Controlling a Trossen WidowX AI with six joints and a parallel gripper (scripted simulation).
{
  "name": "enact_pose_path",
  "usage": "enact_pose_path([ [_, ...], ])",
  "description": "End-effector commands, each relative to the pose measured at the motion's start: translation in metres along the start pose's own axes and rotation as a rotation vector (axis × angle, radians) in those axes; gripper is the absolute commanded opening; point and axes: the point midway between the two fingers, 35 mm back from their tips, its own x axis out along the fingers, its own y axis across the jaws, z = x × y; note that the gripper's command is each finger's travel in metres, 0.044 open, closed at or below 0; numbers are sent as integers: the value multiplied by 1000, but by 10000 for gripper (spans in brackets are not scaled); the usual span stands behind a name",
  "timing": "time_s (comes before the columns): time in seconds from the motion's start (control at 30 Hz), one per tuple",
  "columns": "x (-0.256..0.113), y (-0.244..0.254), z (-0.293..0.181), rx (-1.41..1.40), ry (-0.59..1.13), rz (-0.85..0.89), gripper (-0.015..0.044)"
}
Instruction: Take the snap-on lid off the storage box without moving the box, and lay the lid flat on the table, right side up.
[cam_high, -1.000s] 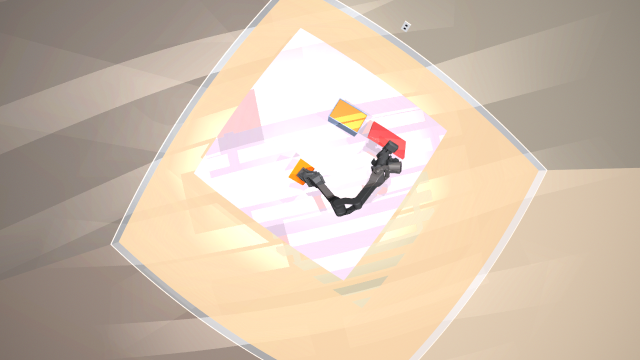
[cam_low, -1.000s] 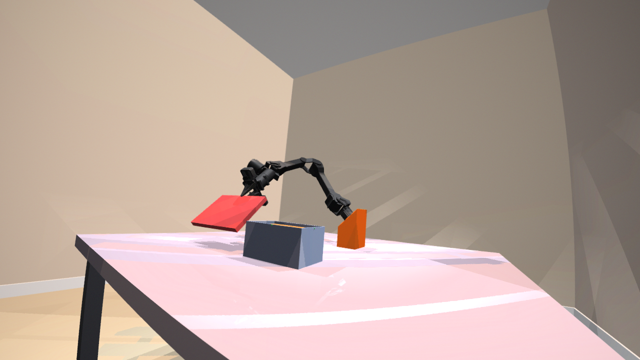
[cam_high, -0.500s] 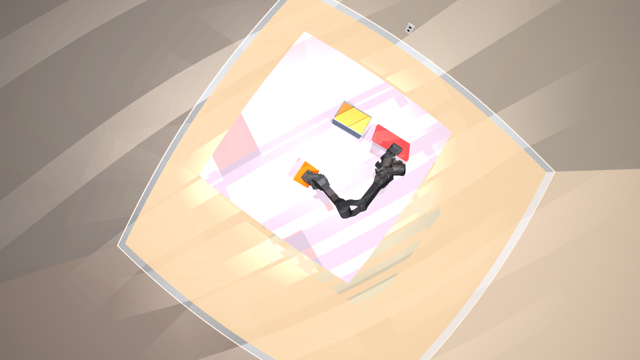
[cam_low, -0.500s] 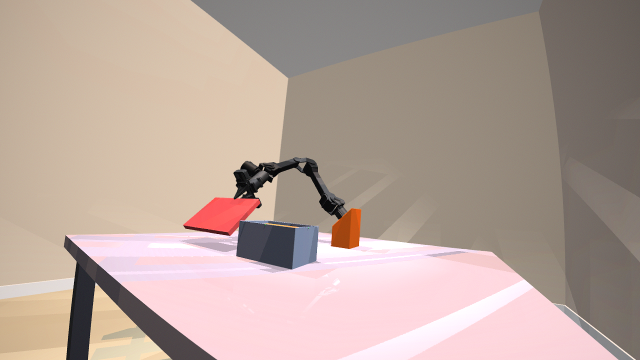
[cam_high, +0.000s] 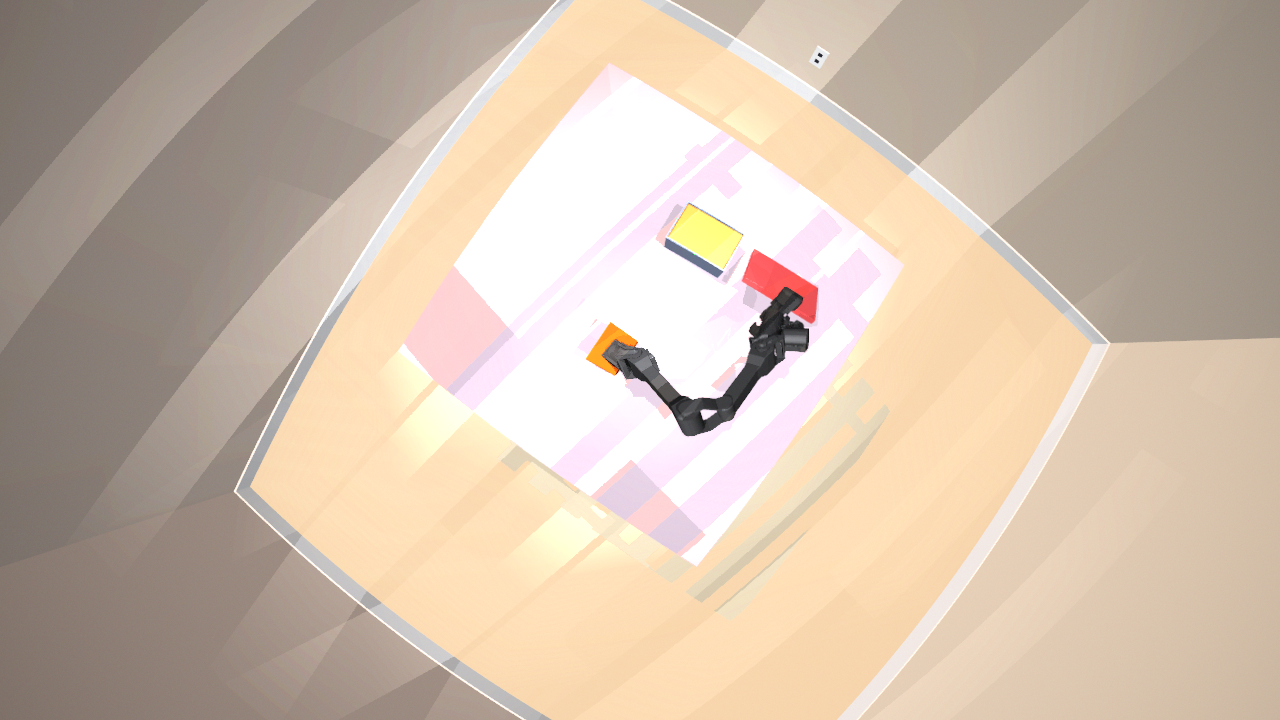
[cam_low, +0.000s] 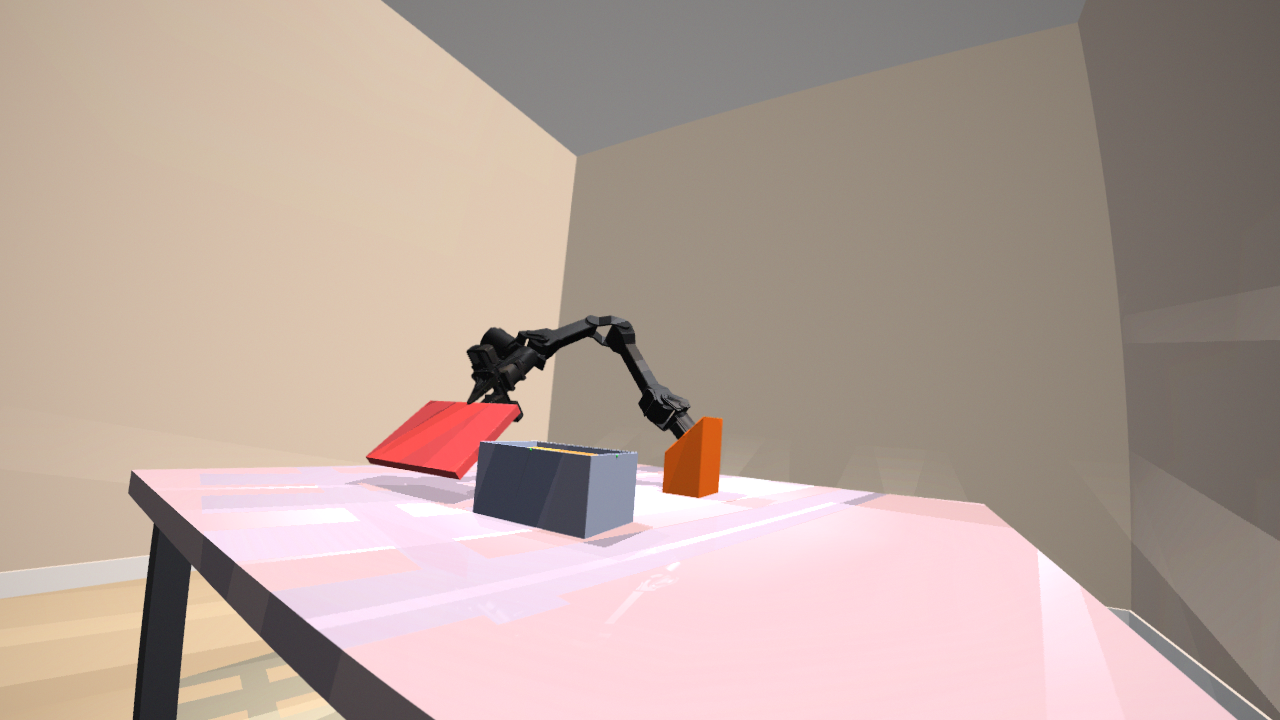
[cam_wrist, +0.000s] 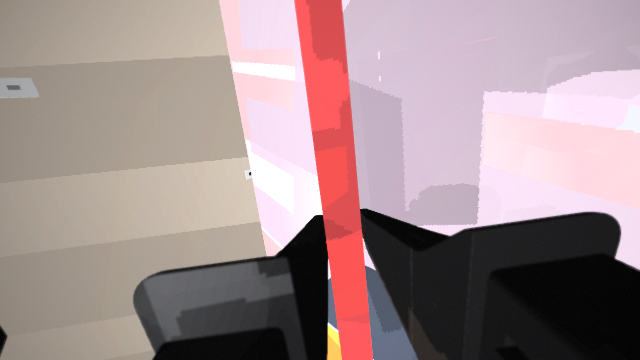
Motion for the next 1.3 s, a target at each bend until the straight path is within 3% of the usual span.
enact_pose_path([
  [0.0,3,-2,-2,-6,7,9,0],
  [1.27,22,-25,-2,-7,6,9,0],
])
